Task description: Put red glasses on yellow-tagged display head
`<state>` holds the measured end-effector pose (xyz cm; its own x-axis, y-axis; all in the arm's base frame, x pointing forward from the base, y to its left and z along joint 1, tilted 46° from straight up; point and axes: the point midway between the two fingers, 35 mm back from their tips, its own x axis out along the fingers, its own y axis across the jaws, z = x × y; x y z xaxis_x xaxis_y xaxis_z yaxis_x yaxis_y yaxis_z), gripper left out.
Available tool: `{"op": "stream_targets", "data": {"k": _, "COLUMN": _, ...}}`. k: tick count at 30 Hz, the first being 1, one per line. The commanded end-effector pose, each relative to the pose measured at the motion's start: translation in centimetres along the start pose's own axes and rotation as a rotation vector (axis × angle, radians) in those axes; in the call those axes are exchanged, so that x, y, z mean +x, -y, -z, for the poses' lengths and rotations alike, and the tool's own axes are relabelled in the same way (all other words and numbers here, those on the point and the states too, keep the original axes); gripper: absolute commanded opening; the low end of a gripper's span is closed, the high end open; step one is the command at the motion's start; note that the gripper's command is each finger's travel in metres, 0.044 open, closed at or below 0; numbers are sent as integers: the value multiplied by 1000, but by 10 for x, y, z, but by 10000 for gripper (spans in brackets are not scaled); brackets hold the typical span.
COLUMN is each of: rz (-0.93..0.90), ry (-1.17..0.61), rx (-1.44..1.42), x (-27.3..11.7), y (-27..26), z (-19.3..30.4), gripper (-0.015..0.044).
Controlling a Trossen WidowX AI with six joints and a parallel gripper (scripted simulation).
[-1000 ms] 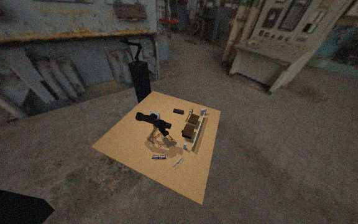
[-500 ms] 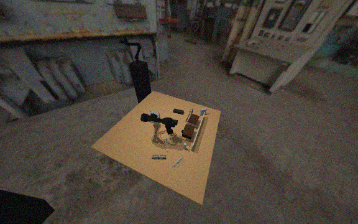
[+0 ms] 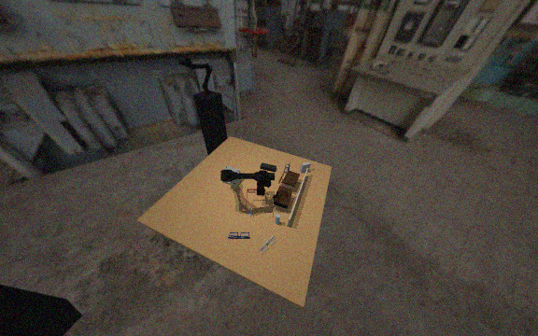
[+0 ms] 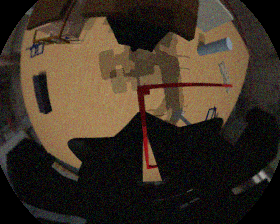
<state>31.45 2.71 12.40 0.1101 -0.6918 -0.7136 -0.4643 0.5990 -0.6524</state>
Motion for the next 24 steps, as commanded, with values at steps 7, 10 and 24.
{"op": "stream_targets", "data": {"k": 7, "rz": 8, "ry": 5, "rx": 221, "x": 0, "y": -45, "z": -34, "gripper": 0}}
{"op": "stream_targets", "data": {"k": 10, "rz": 13, "ry": 4, "rx": 288, "x": 0, "y": -60, "z": -43, "gripper": 0}}
{"op": "stream_targets", "data": {"k": 24, "rz": 15, "ry": 4, "rx": 321, "x": 7, "y": -68, "z": -47, "gripper": 0}}
